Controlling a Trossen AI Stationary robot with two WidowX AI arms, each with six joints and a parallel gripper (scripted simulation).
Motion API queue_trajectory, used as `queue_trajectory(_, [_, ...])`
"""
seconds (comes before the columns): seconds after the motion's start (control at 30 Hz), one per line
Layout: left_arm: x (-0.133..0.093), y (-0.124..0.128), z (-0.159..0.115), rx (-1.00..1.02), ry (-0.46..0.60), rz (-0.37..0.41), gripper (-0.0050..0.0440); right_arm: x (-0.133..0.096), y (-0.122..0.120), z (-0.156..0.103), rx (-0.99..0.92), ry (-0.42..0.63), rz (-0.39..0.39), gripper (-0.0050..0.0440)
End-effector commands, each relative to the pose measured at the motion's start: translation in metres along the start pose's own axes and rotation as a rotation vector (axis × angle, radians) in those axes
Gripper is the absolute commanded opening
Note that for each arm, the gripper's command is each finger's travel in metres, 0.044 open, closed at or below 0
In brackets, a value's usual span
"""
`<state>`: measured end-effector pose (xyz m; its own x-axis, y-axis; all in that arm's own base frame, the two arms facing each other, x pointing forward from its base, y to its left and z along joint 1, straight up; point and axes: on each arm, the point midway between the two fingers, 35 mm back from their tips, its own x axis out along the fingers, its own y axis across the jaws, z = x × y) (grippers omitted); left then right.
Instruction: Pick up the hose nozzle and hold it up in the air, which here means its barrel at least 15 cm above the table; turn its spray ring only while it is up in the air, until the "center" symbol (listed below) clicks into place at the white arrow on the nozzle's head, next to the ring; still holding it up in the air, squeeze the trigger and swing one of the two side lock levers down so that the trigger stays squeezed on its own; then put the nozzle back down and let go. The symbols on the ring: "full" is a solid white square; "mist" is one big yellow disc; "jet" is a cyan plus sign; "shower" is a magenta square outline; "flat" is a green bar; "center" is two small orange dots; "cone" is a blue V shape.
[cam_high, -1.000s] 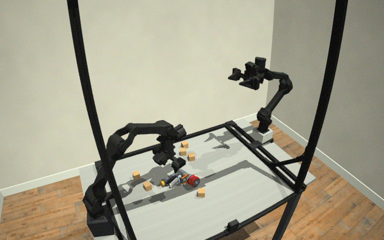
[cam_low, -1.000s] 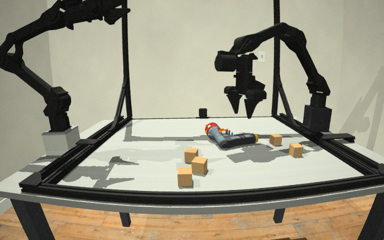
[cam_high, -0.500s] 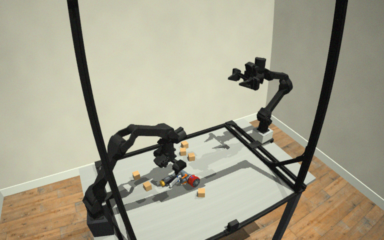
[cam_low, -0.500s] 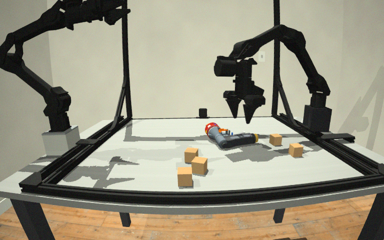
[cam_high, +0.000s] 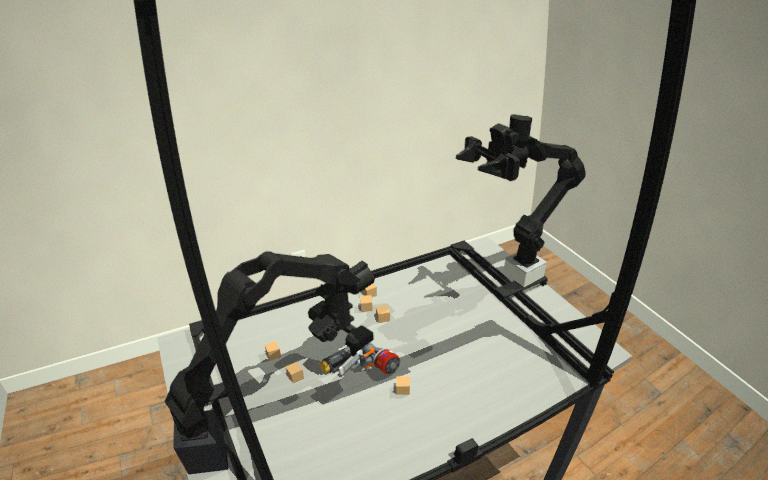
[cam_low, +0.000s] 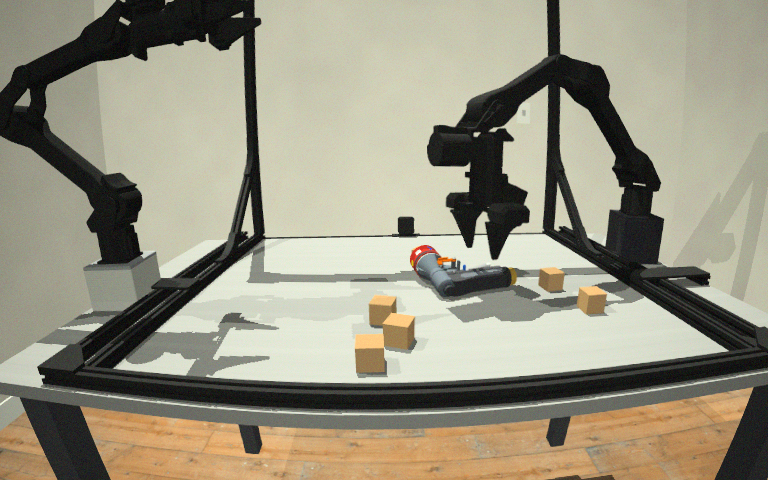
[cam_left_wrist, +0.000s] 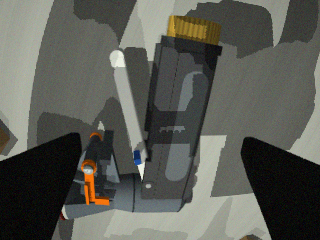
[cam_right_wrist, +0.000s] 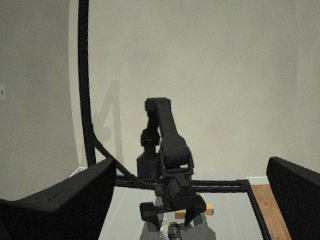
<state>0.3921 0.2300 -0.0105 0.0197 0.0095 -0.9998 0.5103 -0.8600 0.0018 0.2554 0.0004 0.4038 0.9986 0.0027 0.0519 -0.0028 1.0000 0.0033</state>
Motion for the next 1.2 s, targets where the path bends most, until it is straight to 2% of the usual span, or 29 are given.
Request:
queue_trajectory(0.0, [0.016, -0.001, 0.004, 0.004, -0.024, -0.003, 0.0400, 0.000, 0.000, -0.001, -0.003, 0.002, -0.003, 0.0400])
queue_trajectory(0.9, [0.057, -0.001, 0.008, 0.004, -0.024, -0.003, 0.0400, 0.000, 0.000, -0.001, -0.003, 0.002, -0.003, 0.0400])
queue_trajectory(1.17, [0.061, -0.001, 0.009, 0.004, -0.024, -0.003, 0.0400, 0.000, 0.000, -0.001, -0.003, 0.002, -0.003, 0.0400])
